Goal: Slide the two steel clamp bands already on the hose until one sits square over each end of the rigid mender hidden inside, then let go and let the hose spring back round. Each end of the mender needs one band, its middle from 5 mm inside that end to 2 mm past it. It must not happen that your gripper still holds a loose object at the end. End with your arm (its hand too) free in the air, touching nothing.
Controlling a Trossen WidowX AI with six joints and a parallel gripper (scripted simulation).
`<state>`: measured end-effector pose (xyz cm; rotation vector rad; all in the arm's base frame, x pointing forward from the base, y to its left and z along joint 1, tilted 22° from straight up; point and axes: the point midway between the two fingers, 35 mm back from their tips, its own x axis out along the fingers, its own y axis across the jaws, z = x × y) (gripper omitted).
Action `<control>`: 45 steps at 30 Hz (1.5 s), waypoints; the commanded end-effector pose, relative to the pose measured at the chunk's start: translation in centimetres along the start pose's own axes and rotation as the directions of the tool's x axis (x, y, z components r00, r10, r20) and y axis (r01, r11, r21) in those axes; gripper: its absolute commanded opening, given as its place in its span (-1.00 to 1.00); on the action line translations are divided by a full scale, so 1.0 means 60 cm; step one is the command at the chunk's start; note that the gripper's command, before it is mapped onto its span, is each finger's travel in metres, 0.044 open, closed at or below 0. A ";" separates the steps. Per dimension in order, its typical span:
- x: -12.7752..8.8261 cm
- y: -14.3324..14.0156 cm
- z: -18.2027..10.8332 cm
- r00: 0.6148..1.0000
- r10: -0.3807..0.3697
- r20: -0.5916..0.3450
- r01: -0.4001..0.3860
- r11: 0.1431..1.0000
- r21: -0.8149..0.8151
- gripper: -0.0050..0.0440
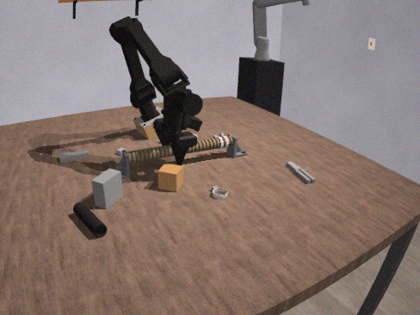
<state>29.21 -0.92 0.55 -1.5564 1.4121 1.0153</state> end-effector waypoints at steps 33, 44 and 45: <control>0.010 0.001 0.001 1.000 0.001 -0.001 -0.001 1.000 -0.005 -0.24; 0.010 0.001 0.001 1.000 0.001 -0.001 -0.001 1.000 -0.005 -0.48; 0.010 0.001 0.001 1.000 0.001 -0.001 -0.001 1.000 -0.005 -0.51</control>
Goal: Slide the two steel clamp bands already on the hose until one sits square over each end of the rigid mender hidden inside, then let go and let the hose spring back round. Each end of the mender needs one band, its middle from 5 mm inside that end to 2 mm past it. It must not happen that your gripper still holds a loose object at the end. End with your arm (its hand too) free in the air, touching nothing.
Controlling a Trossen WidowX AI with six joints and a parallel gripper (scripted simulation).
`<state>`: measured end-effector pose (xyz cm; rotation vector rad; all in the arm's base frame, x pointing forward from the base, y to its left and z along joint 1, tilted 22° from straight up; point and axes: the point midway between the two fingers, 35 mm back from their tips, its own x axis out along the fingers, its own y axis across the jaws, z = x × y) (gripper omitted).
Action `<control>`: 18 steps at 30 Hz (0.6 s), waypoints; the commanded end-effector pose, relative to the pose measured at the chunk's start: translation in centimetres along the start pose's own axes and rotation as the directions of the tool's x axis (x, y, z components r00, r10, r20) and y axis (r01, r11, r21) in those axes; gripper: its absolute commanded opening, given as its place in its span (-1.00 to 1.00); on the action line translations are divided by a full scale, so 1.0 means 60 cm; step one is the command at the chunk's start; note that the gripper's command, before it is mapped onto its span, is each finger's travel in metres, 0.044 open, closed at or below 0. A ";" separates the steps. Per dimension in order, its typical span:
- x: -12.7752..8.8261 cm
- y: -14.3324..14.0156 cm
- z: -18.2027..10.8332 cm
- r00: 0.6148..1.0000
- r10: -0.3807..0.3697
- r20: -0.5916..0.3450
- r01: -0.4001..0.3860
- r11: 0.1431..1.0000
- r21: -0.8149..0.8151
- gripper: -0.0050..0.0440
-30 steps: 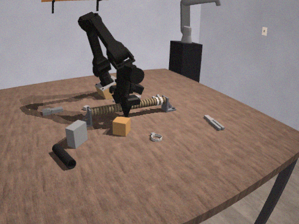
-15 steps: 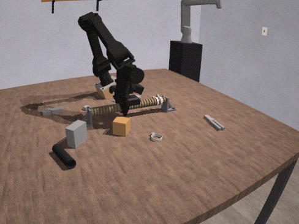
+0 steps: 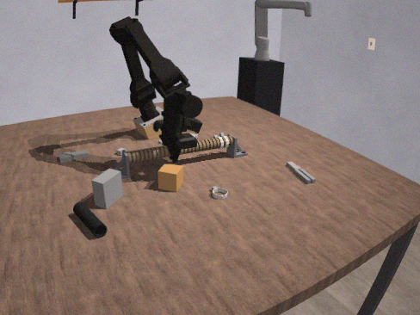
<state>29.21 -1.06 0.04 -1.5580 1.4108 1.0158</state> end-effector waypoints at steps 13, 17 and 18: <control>0.001 0.001 0.000 1.000 0.002 -0.001 -0.002 1.000 -0.004 -0.80; 0.001 0.001 0.000 1.000 0.002 -0.001 -0.002 1.000 -0.004 -0.70; 0.001 0.001 0.000 1.000 0.002 -0.001 -0.002 1.000 -0.004 -0.60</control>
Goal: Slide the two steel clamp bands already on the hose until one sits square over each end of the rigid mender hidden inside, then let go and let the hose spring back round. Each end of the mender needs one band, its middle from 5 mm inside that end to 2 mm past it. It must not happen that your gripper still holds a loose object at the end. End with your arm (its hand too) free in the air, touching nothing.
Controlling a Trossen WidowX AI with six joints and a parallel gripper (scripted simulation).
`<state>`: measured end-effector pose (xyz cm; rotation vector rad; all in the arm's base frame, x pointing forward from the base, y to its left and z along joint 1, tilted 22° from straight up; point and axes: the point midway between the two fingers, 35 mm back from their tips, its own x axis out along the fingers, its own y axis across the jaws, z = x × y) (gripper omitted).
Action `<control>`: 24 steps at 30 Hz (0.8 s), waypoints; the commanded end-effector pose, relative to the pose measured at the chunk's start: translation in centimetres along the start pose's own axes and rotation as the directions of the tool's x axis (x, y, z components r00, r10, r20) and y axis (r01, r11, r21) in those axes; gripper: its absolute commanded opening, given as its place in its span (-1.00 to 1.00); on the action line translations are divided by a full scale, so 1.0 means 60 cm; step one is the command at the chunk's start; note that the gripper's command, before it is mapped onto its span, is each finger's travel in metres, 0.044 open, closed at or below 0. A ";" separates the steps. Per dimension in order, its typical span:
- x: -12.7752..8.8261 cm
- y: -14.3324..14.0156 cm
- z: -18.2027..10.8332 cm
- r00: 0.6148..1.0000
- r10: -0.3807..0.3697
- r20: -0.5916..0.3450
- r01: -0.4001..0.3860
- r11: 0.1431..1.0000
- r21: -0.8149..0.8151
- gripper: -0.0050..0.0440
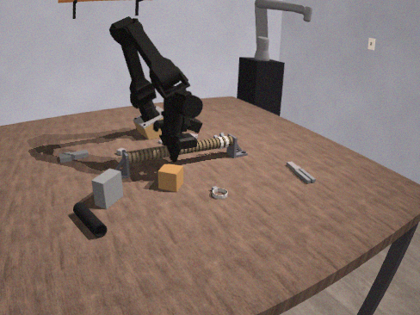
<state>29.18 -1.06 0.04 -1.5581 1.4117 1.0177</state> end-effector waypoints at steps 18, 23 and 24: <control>0.001 0.000 0.000 1.000 0.000 -0.001 0.000 1.000 -0.002 0.97; -0.019 -0.008 0.050 1.000 0.000 0.005 0.000 1.000 -0.003 1.00; -0.027 -0.010 0.071 1.000 0.000 0.006 0.000 1.000 -0.003 1.00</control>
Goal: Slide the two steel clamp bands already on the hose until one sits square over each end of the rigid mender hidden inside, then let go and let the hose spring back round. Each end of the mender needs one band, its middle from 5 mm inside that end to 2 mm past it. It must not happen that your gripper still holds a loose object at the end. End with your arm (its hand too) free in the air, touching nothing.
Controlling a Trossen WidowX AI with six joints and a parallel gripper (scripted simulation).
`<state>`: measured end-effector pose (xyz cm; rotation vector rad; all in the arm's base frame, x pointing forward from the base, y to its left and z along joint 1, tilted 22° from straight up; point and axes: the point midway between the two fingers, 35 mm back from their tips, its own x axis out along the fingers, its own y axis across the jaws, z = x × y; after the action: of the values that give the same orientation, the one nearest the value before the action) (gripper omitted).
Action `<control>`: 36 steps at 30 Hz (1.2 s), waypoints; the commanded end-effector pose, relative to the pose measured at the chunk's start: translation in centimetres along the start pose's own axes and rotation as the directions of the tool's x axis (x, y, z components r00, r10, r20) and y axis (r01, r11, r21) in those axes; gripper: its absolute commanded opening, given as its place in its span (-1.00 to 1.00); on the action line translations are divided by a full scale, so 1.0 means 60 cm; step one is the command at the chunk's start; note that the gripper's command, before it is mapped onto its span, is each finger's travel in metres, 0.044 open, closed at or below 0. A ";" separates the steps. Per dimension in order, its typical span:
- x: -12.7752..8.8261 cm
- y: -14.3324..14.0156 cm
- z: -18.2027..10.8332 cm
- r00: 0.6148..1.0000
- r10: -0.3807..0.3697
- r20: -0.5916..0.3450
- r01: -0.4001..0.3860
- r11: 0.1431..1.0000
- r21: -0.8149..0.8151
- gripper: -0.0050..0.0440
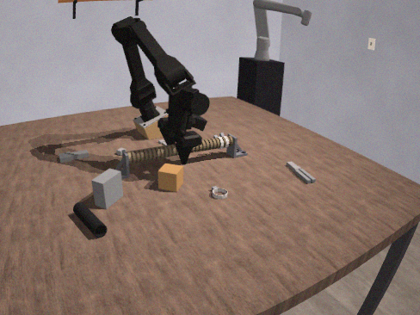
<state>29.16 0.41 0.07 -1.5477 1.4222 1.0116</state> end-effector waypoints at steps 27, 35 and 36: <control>0.011 0.004 0.162 1.000 -0.007 0.001 0.007 1.000 -0.013 1.00; 0.011 0.004 0.162 1.000 -0.007 0.001 0.007 1.000 -0.013 1.00; 0.011 0.004 0.162 1.000 -0.007 0.001 0.007 1.000 -0.013 1.00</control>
<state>28.64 9.35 -3.88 -1.5562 1.4068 1.0153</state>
